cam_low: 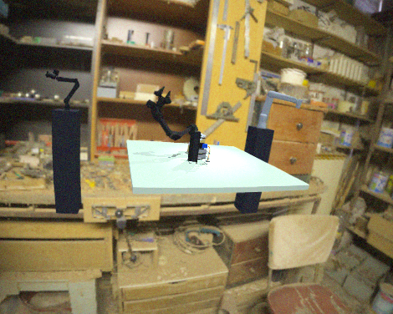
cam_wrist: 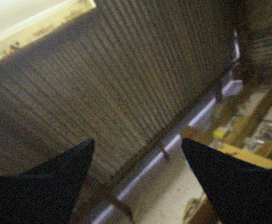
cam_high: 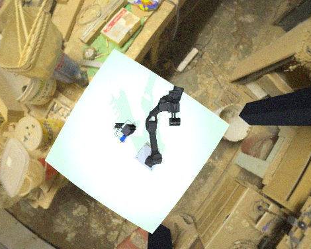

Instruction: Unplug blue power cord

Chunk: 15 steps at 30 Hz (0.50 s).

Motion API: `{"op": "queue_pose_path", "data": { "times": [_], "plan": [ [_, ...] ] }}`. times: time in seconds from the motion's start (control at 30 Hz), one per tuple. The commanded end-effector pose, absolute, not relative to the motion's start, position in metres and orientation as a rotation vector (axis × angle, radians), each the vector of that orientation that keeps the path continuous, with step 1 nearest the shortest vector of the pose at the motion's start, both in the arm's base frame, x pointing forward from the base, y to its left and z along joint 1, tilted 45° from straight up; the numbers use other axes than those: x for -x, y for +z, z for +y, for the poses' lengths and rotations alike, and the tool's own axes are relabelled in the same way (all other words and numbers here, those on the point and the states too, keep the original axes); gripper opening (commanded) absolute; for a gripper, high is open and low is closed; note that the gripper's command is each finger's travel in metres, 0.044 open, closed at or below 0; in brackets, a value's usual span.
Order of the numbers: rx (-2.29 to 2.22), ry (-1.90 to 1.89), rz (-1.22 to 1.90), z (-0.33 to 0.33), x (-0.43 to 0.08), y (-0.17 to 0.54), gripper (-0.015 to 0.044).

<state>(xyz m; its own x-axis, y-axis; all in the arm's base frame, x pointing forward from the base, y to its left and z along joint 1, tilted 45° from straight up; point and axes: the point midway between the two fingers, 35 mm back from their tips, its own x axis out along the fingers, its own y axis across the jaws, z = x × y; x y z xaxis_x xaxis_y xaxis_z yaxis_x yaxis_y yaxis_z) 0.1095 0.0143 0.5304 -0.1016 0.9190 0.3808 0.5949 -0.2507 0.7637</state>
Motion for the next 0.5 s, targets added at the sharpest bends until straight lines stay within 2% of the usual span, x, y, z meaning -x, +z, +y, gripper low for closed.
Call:
{"op": "queue_pose_path", "data": {
  "times": [0.0, 0.27, 0.47],
  "plan": [
    [-1.823, 1.290, 1.650, 0.015, -0.108, 0.530, 0.0374],
    [-1.458, 1.262, 1.241, 0.087, -0.044, 0.521, 0.0164],
    [-1.155, 1.201, 0.967, 0.136, -0.027, 0.497, 0.0160]
  ]
}}
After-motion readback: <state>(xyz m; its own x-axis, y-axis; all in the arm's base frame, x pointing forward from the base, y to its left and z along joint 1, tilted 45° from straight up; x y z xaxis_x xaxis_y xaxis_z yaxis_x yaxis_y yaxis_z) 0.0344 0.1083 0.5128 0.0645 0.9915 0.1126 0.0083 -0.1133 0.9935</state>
